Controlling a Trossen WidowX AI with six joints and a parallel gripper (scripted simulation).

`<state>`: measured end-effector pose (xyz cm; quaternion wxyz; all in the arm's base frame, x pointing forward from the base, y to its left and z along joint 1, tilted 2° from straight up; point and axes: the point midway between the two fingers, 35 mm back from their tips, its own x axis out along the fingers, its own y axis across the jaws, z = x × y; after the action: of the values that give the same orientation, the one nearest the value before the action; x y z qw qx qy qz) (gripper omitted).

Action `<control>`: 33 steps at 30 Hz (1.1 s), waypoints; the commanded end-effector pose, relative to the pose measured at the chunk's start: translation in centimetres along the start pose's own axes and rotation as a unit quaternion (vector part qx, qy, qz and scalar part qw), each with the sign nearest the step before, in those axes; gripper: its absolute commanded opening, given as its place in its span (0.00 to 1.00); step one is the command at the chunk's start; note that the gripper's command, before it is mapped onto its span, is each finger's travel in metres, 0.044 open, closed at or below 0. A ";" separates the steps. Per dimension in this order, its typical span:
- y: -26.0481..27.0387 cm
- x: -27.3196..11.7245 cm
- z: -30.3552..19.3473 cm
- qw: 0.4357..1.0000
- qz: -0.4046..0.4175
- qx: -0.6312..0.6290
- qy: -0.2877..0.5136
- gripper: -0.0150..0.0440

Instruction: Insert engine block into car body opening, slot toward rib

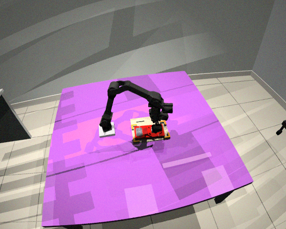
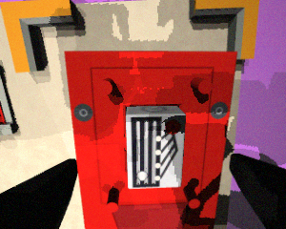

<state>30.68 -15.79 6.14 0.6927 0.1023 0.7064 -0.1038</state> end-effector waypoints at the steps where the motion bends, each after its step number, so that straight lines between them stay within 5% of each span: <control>1: -0.1 -0.6 0.2 1.000 -0.003 -0.001 -0.008 1.00; 10: -0.1 -0.6 0.2 1.000 -0.003 -0.001 -0.008 1.00; 27: -0.1 -0.6 0.2 1.000 -0.003 -0.001 -0.008 0.25; 33: -0.1 -0.6 0.2 1.000 -0.003 -0.001 -0.008 0.25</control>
<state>30.81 -15.84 6.54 0.6961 0.1013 0.7030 -0.1048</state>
